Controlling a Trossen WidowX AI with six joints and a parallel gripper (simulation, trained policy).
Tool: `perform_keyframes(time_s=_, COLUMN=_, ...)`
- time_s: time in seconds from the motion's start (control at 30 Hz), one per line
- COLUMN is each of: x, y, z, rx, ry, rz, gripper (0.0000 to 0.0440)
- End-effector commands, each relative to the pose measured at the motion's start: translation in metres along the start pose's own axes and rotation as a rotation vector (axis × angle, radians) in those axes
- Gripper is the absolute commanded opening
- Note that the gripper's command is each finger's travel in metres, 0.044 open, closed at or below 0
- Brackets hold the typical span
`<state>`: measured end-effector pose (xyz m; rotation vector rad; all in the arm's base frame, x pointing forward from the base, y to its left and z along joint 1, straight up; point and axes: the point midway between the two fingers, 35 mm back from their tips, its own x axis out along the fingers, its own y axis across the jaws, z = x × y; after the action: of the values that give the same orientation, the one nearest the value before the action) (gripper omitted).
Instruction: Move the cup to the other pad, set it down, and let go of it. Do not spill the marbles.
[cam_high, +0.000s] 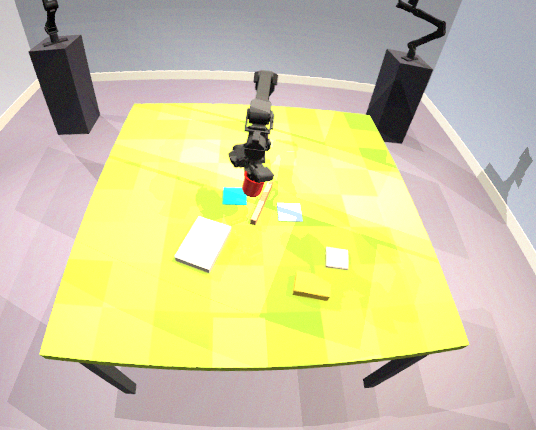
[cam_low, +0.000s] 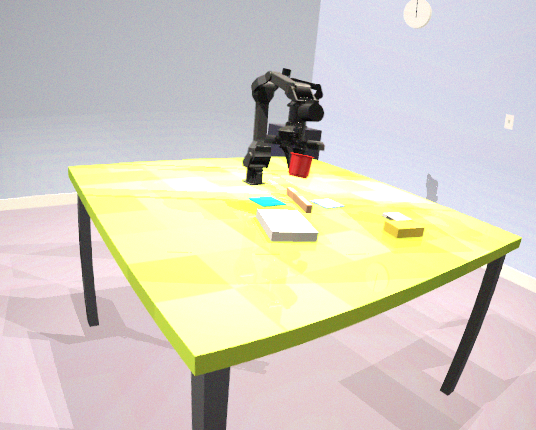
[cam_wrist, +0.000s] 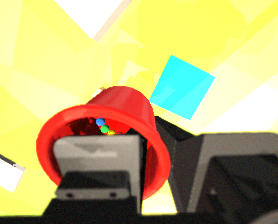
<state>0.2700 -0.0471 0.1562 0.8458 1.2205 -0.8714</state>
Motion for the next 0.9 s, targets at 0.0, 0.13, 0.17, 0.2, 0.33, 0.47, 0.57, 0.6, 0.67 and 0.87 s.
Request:
perform_keyframes(time_s=0.0, x=0.002, y=-0.007, z=0.007, rx=0.019, ry=-0.015, rz=0.006, gripper=0.0000)
perform_keyframes(time_s=0.13, x=0.006, y=-0.013, z=0.013, rx=0.044, ry=-0.023, rz=0.008, gripper=0.0000)
perform_keyframes(time_s=0.17, x=0.007, y=-0.015, z=0.014, rx=0.050, ry=-0.025, rz=0.008, gripper=0.0000)
perform_keyframes(time_s=0.2, x=0.009, y=-0.017, z=0.015, rx=0.056, ry=-0.027, rz=0.008, gripper=0.0000)
perform_keyframes(time_s=0.33, x=0.014, y=-0.024, z=0.019, rx=0.078, ry=-0.033, rz=0.008, gripper=0.0000)
perform_keyframes(time_s=0.47, x=0.021, y=-0.030, z=0.022, rx=0.098, ry=-0.038, rz=0.006, gripper=0.0000)
perform_keyframes(time_s=0.57, x=0.026, y=-0.035, z=0.023, rx=0.112, ry=-0.041, rz=0.005, gripper=0.0000)
perform_keyframes(time_s=0.6, x=0.028, y=-0.037, z=0.023, rx=0.116, ry=-0.041, rz=0.004, gripper=0.0000)
perform_keyframes(time_s=0.67, x=0.033, y=-0.040, z=0.024, rx=0.124, ry=-0.042, rz=0.003, gripper=0.0000)
perform_keyframes(time_s=0.87, x=0.046, y=-0.049, z=0.022, rx=0.144, ry=-0.043, rz=-0.001, gripper=0.0000)
